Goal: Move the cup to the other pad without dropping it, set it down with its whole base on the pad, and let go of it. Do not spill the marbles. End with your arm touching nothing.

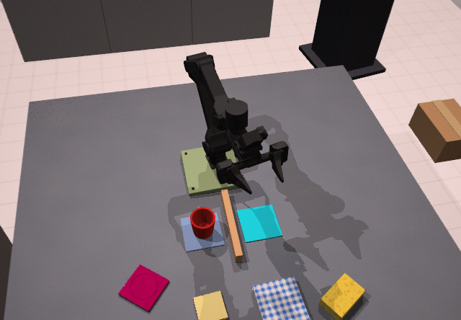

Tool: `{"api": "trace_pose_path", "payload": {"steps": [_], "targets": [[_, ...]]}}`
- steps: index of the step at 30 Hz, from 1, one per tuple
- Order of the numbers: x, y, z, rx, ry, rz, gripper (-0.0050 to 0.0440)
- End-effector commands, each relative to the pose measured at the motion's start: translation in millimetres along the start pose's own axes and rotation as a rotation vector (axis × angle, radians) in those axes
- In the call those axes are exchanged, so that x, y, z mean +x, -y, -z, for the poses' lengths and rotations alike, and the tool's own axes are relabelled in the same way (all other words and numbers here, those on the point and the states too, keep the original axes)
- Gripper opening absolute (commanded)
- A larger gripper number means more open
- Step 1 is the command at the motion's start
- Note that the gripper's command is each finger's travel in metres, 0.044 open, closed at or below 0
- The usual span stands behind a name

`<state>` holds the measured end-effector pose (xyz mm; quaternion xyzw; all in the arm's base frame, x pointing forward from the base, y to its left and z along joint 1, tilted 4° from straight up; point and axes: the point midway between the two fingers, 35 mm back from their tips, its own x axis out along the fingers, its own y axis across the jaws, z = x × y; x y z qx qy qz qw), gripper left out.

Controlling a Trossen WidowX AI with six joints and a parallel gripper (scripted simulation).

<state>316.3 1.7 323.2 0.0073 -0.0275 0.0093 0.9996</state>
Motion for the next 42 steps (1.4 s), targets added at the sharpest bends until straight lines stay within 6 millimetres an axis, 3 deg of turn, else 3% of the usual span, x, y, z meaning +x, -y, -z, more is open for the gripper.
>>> {"api": "trace_pose_path", "payload": {"steps": [1, 17, 18, 21, 28, 32, 34, 35, 42], "targets": [[0, 0, 0, 0.000, 0.000, 0.000, 0.0400], [0, 0, 0, 0.000, 0.000, 0.000, 0.0400], [1, 1, 2, -0.009, -0.011, 0.005, 0.0376], [8, 20, 26, -0.118, -0.141, 0.056, 0.0304], [12, 44, 59, -0.268, -0.342, 0.093, 0.0148], [10, 56, 77, -0.348, -0.459, 0.092, 0.0148], [10, 56, 77, -0.348, -0.459, 0.092, 0.0148], [5, 58, 88, -0.394, -0.523, 0.074, 0.0148], [-5, 79, 117, -0.510, -0.726, 0.043, 0.0148]]}}
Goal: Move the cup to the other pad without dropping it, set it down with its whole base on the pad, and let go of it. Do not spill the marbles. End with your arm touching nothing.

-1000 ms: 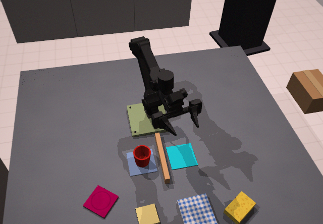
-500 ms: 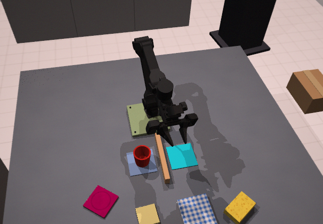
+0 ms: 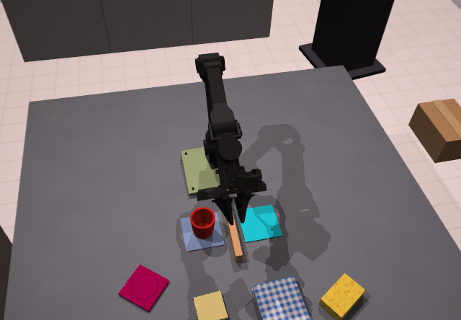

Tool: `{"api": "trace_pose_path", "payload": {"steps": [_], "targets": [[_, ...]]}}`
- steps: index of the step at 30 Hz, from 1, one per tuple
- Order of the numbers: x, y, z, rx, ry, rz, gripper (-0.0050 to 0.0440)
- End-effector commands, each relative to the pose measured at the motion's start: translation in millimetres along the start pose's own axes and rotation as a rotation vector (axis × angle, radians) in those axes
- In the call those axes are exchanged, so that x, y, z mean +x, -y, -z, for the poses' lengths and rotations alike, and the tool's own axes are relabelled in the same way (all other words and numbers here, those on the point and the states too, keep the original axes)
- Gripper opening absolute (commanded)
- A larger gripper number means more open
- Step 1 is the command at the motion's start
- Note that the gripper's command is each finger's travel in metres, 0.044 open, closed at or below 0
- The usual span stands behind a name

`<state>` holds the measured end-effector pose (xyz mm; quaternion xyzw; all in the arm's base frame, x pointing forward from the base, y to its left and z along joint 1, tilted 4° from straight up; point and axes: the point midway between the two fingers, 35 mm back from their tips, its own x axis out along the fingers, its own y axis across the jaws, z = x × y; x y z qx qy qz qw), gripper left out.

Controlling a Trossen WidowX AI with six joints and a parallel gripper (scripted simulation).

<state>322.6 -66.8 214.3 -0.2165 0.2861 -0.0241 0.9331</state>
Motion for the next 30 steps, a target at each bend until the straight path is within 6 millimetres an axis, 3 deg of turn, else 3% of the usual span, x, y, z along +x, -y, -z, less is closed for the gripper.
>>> {"api": "trace_pose_path", "payload": {"steps": [1, 7, 9, 14, 24, 26, 30], "targets": [[4, 4, 18, -0.083, -0.104, -0.024, 0.0148], [5, 5, 47, -0.194, -0.253, -0.095, 0.0148], [5, 5, 47, -0.194, -0.253, -0.095, 0.0148], [1, 4, 78, -0.300, -0.398, -0.197, 0.0148], [-17, 0, 118, -0.450, -0.581, -0.411, 0.0148], [-17, 0, 118, -0.450, -0.581, -0.411, 0.0148], [-31, -4, 135, -0.523, -0.649, -0.549, 0.0148]]}}
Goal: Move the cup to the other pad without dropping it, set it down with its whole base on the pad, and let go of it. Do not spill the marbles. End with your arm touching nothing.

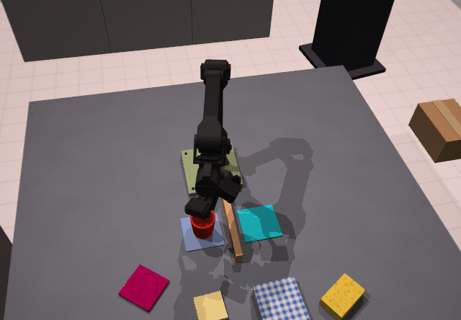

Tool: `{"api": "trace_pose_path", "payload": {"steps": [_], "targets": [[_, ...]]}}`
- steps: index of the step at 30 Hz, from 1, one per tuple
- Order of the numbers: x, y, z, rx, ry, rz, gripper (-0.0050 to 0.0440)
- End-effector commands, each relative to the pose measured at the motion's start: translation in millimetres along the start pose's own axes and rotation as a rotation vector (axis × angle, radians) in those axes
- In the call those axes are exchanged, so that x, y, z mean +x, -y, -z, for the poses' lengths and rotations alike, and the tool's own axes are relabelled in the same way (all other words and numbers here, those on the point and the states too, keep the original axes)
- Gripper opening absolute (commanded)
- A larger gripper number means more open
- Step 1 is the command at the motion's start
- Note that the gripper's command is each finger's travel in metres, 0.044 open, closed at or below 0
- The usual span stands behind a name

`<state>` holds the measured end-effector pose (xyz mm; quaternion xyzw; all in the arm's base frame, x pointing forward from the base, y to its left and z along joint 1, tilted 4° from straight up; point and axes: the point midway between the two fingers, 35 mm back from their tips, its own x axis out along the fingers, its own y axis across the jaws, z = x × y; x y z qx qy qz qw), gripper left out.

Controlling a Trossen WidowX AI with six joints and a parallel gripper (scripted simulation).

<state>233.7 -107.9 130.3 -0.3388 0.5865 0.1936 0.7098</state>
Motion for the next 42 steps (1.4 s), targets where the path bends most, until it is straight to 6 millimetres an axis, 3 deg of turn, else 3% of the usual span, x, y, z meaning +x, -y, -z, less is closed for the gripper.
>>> {"api": "trace_pose_path", "payload": {"steps": [1, 5, 14, 42], "targets": [[0, -9, 12, -0.075, -0.043, -0.093, 0.0148], [-2, -23, 22, -0.111, -0.070, -0.183, 0.0148], [-1, -23, 22, -0.112, -0.071, -0.185, 0.0148], [40, -29, 25, -0.112, -0.071, -0.185, 0.0148]]}}
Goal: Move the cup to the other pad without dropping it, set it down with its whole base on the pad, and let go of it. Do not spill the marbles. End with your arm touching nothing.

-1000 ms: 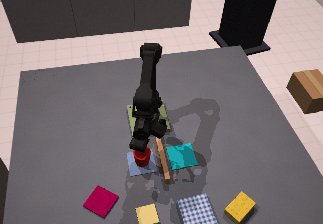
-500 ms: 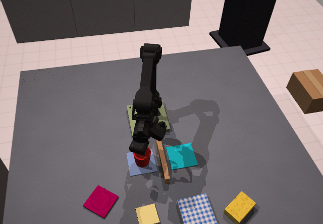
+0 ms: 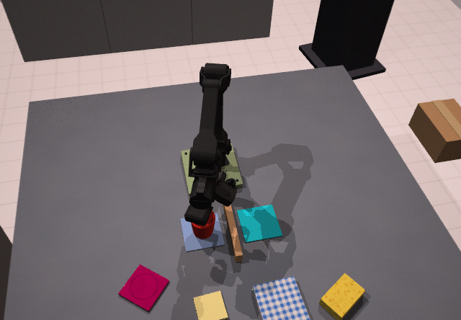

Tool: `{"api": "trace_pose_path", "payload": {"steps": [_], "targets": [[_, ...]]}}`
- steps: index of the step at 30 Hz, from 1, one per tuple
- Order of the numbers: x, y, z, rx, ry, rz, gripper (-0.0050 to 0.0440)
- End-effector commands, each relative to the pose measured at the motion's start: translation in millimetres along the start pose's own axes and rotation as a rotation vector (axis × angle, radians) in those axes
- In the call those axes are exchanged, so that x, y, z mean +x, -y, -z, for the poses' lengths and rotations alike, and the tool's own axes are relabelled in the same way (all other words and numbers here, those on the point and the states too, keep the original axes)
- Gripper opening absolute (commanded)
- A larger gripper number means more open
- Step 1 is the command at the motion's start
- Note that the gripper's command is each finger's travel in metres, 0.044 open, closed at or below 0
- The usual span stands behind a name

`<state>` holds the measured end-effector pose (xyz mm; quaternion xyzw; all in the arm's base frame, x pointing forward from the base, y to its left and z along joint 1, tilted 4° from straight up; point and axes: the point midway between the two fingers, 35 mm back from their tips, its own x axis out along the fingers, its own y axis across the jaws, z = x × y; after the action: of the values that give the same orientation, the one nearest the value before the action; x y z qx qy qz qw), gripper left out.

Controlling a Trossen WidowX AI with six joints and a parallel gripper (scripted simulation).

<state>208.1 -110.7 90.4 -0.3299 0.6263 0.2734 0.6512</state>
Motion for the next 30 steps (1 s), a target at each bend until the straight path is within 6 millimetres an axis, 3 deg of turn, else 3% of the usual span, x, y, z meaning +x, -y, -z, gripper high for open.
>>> {"api": "trace_pose_path", "payload": {"steps": [1, 14, 24, 30], "targets": [[10, -3, 1, -0.007, -0.003, -0.011, 0.0148], [27, -4, 1, -0.007, -0.003, -0.011, 0.0148], [28, -5, 1, -0.007, -0.003, -0.011, 0.0148], [27, -3, 0, -0.002, 0.000, -0.007, 0.0090]]}}
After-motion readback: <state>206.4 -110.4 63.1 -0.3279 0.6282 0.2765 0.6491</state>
